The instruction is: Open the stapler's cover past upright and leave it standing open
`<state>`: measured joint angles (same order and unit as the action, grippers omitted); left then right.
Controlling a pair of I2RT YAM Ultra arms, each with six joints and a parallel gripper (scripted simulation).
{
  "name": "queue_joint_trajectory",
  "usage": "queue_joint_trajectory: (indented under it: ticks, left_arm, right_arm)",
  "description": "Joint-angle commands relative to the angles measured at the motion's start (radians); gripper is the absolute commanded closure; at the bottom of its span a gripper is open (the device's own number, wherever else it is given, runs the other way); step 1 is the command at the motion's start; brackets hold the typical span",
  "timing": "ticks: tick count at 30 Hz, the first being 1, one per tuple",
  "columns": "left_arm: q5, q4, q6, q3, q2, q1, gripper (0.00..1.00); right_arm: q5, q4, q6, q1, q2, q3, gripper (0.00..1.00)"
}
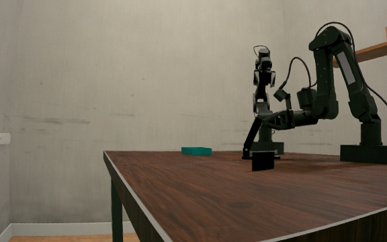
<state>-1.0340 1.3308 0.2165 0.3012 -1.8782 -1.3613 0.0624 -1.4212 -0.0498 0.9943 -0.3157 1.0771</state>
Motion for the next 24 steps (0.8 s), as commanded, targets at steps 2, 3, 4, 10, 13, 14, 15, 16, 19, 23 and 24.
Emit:
queue_joint_trajectory:
  ticks: [2, 3, 4, 10, 13, 14, 15, 16, 19, 23, 24]
  left_arm:
    - [0.035, 0.022, -0.021, 0.034, -0.024, 0.027, 0.50]
    - [0.041, 0.024, -0.024, 0.037, -0.028, 0.033, 0.50]
    - [0.046, 0.026, -0.026, 0.040, -0.031, 0.038, 0.50]
    - [0.065, 0.023, -0.035, 0.052, -0.045, 0.057, 0.50]
    - [0.065, 0.024, -0.035, 0.053, -0.046, 0.057, 0.50]
    - [0.065, 0.024, -0.035, 0.053, -0.046, 0.057, 0.50]
    - [0.065, 0.024, -0.035, 0.053, -0.046, 0.057, 0.50]
    - [0.065, 0.024, -0.035, 0.053, -0.046, 0.057, 0.50]
    - [0.063, 0.024, -0.032, 0.053, -0.046, 0.058, 0.58]
    - [0.060, 0.024, -0.032, 0.053, -0.046, 0.058, 0.61]
    - [0.057, 0.024, -0.028, 0.042, -0.037, 0.051, 0.63]
  right_arm:
    - [0.002, 0.006, 0.008, 0.003, 0.002, 0.038, 0.43]
    - [0.002, 0.006, 0.008, 0.003, 0.002, 0.038, 0.43]
    - [0.002, 0.006, 0.008, 0.003, 0.002, 0.038, 0.43]
    - [0.002, 0.006, 0.008, 0.003, 0.002, 0.038, 0.43]
    - [0.002, 0.006, 0.008, 0.003, 0.002, 0.038, 0.43]
    - [0.002, 0.006, 0.008, 0.003, 0.002, 0.038, 0.43]
    - [0.002, 0.006, 0.008, 0.003, 0.002, 0.038, 0.43]
    - [0.002, 0.006, 0.008, 0.003, 0.002, 0.038, 0.43]
    - [0.002, 0.006, 0.008, 0.003, 0.002, 0.038, 0.43]
    - [0.002, 0.006, 0.008, 0.003, 0.002, 0.038, 0.43]
    - [0.002, 0.006, 0.008, 0.003, 0.002, 0.038, 0.43]
